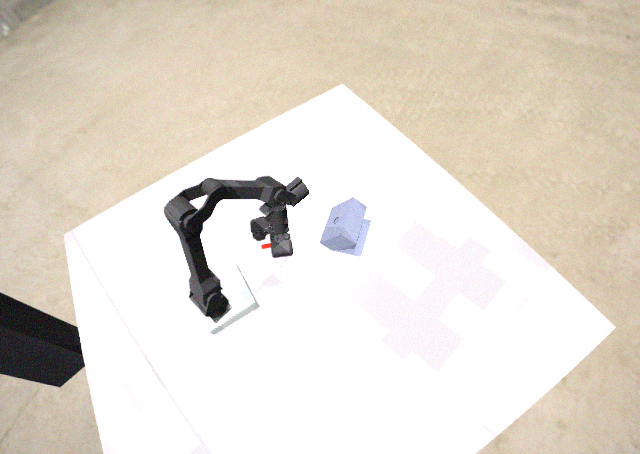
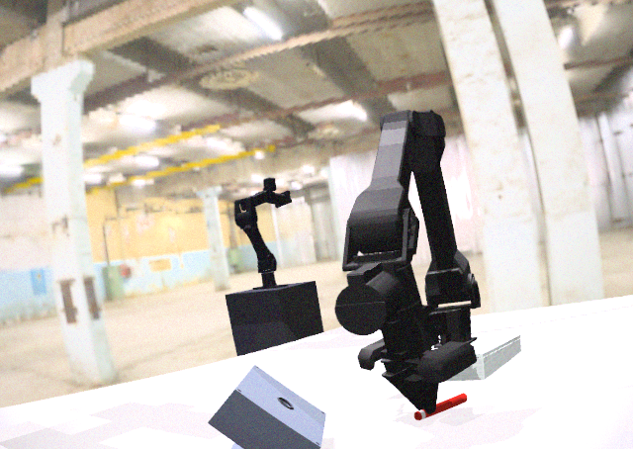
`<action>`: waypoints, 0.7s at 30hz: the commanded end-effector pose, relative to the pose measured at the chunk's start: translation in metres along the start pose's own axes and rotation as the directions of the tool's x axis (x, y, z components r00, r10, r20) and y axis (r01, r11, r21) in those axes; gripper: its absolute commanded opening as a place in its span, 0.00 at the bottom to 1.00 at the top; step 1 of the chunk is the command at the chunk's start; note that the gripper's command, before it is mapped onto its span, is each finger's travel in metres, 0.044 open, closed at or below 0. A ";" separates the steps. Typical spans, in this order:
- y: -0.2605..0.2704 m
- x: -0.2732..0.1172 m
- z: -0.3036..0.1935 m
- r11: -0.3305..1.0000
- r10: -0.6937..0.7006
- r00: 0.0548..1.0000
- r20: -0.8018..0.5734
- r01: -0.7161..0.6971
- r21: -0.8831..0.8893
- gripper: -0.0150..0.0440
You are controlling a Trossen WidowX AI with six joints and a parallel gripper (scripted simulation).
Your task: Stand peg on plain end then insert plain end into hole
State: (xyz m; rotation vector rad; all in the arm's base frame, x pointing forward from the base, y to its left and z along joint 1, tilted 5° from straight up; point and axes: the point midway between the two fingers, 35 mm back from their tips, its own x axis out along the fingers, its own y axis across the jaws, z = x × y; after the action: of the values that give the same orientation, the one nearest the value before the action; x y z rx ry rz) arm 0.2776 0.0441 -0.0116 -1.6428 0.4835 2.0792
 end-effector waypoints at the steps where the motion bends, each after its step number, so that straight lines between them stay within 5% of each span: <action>1: -0.001 0.000 0.000 1.000 -0.003 1.000 0.002 0.003 0.003 0.34; 21: 0.000 -0.008 0.007 1.000 0.002 0.991 -0.134 -0.002 0.002 0.34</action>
State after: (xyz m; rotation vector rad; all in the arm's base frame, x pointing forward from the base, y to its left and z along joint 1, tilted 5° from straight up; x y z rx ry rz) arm 0.2739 0.0471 -0.0044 -1.7616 0.5183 1.9992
